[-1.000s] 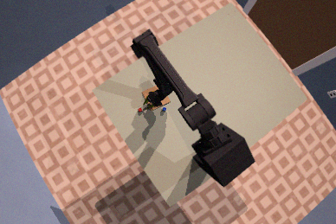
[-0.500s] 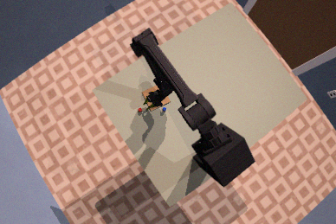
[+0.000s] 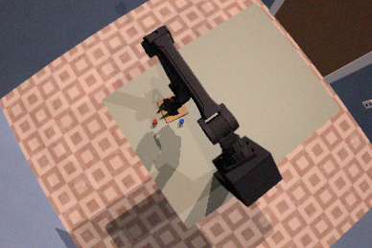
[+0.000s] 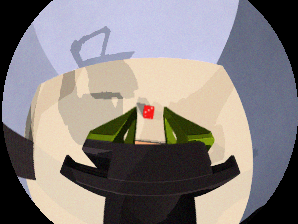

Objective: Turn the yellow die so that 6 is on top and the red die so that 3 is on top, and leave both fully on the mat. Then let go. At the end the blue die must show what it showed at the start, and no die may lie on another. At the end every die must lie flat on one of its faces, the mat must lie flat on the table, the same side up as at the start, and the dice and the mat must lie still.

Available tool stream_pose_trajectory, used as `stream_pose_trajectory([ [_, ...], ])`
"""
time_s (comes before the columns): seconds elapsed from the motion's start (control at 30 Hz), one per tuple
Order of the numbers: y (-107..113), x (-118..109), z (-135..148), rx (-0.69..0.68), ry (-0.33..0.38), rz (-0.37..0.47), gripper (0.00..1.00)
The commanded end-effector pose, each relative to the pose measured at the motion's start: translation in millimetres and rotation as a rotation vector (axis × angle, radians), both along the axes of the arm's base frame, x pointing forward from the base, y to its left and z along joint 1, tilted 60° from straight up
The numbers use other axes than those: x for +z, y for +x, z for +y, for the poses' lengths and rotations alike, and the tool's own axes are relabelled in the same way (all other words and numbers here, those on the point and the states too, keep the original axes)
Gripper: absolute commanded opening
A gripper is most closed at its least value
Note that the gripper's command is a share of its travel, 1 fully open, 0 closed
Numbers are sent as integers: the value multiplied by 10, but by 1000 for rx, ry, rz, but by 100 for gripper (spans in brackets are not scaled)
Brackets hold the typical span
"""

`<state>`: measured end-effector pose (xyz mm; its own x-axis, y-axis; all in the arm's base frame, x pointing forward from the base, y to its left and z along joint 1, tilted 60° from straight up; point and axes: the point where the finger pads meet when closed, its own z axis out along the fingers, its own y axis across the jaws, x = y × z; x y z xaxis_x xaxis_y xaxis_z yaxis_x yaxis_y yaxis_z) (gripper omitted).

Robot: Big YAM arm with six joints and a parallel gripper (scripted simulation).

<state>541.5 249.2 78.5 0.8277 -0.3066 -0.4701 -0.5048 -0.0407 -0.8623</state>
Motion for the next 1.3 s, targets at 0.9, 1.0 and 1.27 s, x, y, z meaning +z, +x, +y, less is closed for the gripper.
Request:
stream_pose_trajectory([
  [0.9, -465, 159, 416, -842, -510, -13, 34],
  [1.0, -438, 154, 241, -913, -541, -17, 34],
  [1.27, -454, 242, 298, -938, -538, -37, 100],
])
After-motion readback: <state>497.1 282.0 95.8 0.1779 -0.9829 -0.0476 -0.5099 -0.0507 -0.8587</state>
